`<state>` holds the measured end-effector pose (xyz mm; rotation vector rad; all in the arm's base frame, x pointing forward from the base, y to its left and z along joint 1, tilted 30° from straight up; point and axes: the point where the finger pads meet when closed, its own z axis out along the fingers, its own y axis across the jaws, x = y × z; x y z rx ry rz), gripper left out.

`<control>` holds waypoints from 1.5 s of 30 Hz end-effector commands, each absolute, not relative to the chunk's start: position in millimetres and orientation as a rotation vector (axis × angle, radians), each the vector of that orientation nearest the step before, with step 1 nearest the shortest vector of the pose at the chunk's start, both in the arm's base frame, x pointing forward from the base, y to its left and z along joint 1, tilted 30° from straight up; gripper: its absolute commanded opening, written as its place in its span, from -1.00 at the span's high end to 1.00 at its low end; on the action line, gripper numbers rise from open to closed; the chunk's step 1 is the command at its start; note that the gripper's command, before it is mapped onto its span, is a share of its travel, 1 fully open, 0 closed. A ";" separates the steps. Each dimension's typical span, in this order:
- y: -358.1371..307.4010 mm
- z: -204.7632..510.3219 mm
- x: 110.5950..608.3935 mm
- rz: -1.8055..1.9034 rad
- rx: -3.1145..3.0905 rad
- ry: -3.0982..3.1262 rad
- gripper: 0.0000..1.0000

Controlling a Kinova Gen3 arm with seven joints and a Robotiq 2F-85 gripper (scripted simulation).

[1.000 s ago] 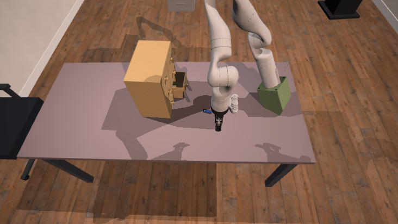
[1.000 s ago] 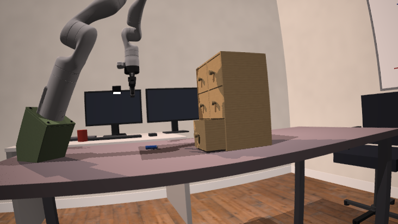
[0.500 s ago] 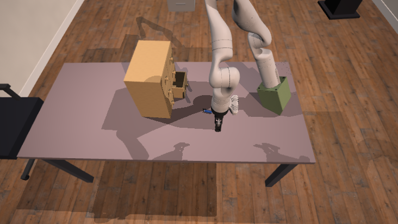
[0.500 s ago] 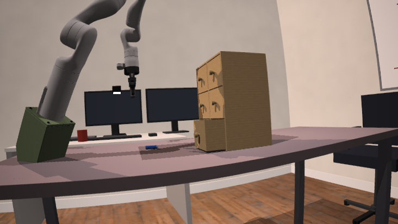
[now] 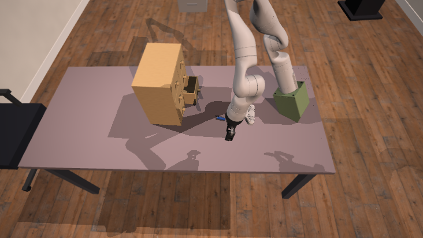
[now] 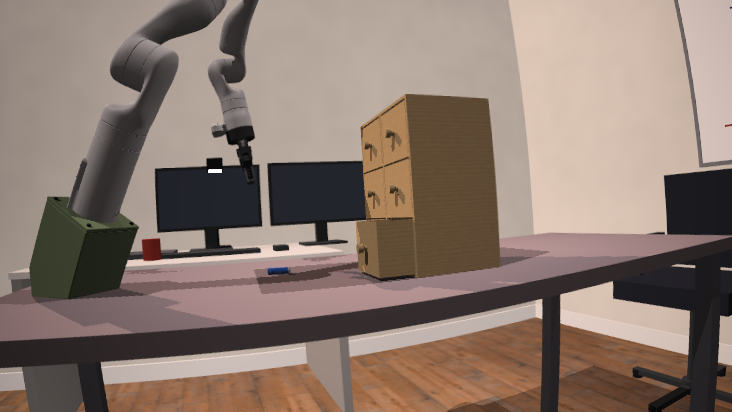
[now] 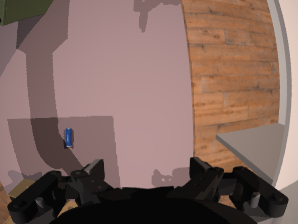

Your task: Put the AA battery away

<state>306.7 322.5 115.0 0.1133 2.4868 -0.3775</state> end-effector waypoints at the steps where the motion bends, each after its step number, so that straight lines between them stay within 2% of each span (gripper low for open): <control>1: 324.0 110.2 301.8 -0.383 0.084 2.463 -1.00; 45: 299.9 70.0 387.4 -0.309 -0.101 1.411 -1.00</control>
